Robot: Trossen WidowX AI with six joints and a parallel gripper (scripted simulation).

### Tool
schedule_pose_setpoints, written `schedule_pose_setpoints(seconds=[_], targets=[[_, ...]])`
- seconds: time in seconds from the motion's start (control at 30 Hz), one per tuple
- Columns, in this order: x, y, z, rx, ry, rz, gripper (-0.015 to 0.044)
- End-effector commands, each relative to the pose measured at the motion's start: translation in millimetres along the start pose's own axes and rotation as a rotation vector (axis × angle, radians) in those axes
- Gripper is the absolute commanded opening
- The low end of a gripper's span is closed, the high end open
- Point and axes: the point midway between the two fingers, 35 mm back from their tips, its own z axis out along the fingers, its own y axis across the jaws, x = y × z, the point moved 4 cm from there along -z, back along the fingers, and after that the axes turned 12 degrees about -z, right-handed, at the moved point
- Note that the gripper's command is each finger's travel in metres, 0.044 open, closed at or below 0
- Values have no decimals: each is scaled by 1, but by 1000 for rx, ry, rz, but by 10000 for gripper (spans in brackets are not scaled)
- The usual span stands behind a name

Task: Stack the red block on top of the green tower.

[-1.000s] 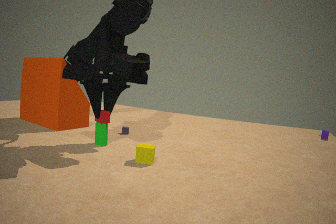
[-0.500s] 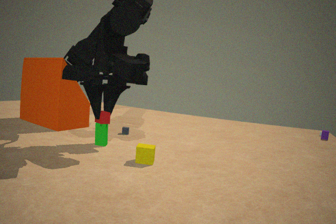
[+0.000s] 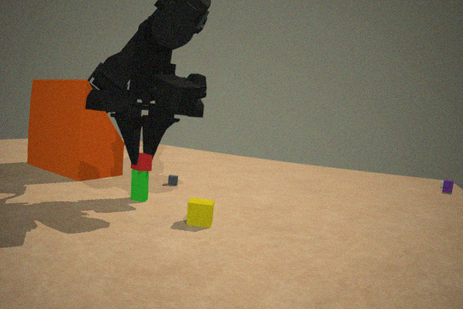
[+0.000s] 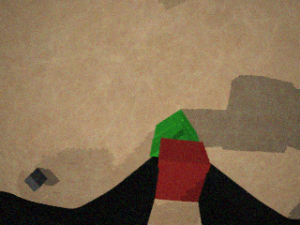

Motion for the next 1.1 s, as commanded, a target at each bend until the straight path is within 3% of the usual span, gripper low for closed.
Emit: schedule_pose_setpoints(seconds=[0.0, 0.43, 1.07], targets=[[0, 0, 0, 0, 1, 0, 105], [0, 0, 0, 0, 1, 0, 440], [0, 0, 0, 0, 1, 0, 440]])
